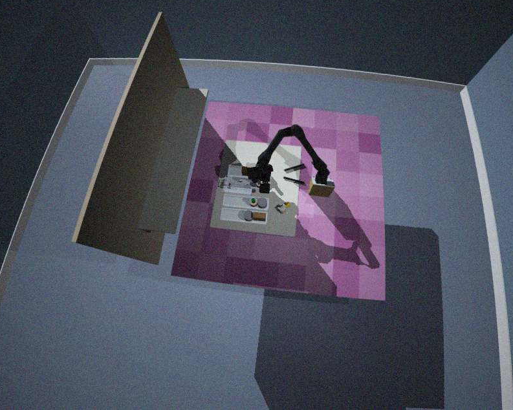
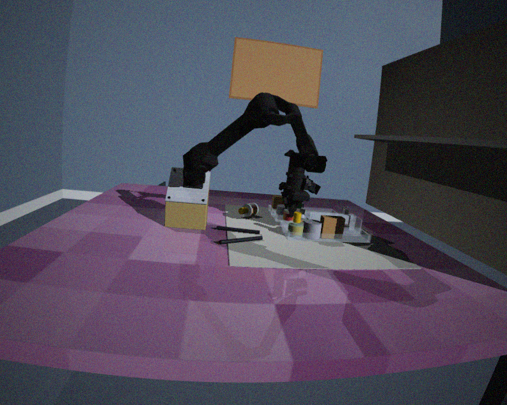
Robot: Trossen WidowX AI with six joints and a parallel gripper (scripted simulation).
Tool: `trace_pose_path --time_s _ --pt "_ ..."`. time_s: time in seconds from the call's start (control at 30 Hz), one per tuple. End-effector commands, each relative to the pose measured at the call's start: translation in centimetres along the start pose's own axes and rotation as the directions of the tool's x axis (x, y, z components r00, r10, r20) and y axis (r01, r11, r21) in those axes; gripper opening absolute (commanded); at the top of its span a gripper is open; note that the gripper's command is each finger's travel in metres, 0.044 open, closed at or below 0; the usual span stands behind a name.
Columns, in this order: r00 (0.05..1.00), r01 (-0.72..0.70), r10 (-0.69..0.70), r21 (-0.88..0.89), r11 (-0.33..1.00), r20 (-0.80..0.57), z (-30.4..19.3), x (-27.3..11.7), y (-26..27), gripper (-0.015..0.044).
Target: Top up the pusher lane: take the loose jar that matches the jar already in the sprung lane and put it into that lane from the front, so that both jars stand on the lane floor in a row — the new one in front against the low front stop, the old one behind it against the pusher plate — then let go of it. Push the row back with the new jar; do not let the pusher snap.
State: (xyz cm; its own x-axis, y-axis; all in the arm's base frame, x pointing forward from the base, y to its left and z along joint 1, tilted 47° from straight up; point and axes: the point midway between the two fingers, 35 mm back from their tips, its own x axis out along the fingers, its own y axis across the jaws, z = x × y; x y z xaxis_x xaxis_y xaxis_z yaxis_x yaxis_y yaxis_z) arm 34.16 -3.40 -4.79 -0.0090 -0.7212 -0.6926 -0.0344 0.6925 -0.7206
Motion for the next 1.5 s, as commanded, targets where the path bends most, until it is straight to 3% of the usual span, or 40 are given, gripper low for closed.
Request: trace_pose_path --time_s 0.0,1.47 --pt "1.0 0.006 -0.006 0.015 1.0 0.025 1.01 -0.37 -0.25 0.0" --pt "1.0 0.006 -0.006 0.015 1.0 0.025 1.15 0.56 -0.25 0.0"
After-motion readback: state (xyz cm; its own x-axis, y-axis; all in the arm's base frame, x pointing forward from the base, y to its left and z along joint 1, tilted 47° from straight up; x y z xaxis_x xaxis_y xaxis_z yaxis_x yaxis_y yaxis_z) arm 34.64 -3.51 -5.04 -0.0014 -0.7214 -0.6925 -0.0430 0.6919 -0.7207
